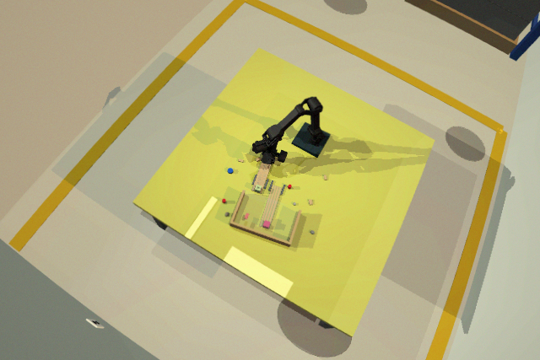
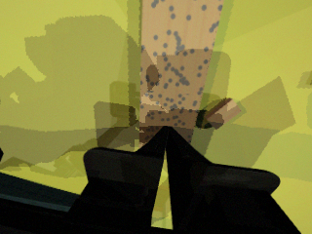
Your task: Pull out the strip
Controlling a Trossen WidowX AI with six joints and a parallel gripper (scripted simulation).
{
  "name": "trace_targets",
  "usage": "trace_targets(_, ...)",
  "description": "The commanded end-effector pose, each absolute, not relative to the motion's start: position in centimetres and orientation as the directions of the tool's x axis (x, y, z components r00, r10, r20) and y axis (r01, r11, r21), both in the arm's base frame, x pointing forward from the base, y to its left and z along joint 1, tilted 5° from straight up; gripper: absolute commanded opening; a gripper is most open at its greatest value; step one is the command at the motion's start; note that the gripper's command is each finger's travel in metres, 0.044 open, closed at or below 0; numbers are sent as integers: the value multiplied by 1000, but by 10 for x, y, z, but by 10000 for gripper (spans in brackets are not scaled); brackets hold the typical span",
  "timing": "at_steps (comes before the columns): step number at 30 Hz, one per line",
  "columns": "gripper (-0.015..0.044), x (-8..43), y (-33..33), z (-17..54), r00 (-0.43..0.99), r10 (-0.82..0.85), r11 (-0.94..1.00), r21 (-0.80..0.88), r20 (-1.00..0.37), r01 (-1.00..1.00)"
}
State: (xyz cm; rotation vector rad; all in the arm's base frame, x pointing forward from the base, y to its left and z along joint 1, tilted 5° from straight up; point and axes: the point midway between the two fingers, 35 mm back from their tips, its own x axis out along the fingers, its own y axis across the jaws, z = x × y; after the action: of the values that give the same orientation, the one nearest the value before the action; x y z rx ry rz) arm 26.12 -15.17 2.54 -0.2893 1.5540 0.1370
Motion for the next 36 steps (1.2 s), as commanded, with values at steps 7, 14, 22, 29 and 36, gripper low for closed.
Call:
trace_targets(7,0,252,-152,20,-10,-90,960,-85,-996,-268)
trace_targets(14,0,252,-152,20,-10,-90,960,-85,-996,-268)
trace_targets(22,0,252,-152,20,-10,-90,960,-85,-996,-268)
trace_targets(29,0,252,-152,20,-10,-90,960,-85,-996,-268)
trace_targets(36,0,262,-150,46,5,-92,959,-90,-996,-268)
